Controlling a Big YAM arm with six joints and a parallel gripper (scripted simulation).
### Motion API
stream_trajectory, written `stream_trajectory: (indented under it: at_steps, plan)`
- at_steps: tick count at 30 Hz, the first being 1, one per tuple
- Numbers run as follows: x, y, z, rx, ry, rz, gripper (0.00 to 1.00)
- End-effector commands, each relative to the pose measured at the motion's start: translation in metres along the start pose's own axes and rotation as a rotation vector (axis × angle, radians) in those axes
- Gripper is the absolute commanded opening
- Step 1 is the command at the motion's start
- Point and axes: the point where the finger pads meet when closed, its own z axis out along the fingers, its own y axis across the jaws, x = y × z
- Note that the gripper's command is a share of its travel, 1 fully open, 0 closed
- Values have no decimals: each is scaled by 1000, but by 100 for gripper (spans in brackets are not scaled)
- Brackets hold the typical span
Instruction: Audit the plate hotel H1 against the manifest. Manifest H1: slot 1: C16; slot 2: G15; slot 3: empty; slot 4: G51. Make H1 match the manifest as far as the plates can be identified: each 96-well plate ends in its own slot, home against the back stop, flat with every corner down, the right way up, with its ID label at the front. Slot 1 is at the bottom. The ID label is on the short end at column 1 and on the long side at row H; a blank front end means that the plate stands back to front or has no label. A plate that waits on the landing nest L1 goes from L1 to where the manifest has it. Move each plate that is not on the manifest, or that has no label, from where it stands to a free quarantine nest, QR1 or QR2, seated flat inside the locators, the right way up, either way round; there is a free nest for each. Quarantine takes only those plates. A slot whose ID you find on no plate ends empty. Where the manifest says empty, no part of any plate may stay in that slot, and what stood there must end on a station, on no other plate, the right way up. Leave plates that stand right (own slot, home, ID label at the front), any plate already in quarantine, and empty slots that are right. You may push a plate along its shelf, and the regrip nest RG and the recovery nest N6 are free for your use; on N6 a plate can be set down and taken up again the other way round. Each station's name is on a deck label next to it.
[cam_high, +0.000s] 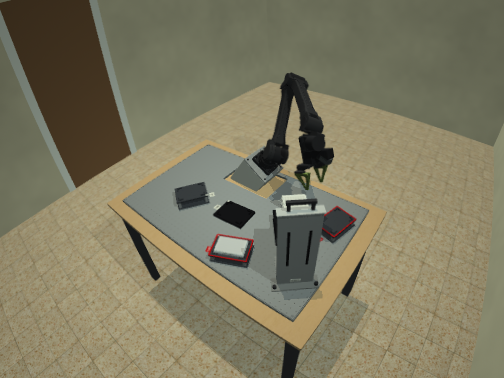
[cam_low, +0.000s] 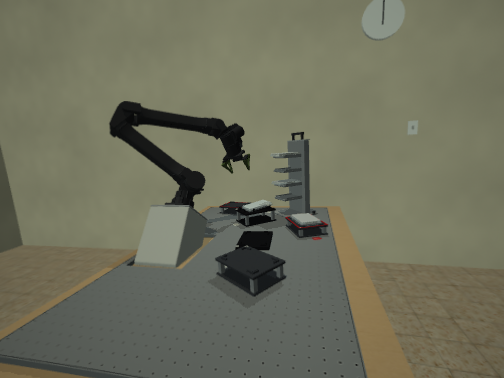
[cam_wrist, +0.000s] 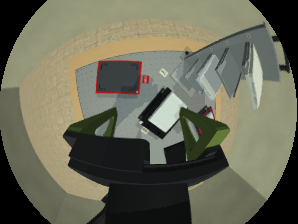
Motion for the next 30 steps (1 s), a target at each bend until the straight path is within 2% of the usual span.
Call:
stream_trajectory:
  at_steps: [1,12,14,21,23,25,29,30]
  plan:
    - [-38,7,-14,-18,-23,-119,100]
    - [-68,25,-3,-106,67,-336,100]
    - [-68,25,-3,-106,67,-336,100]
    - [-86,37,4,-162,124,-475,100]
    - [-86,37,5,-180,141,-516,100]
    - [-85,30,4,-177,164,-543,100]
    - [-85,34,5,-220,196,-632,100]
    - [-85,34,5,-220,196,-632,100]
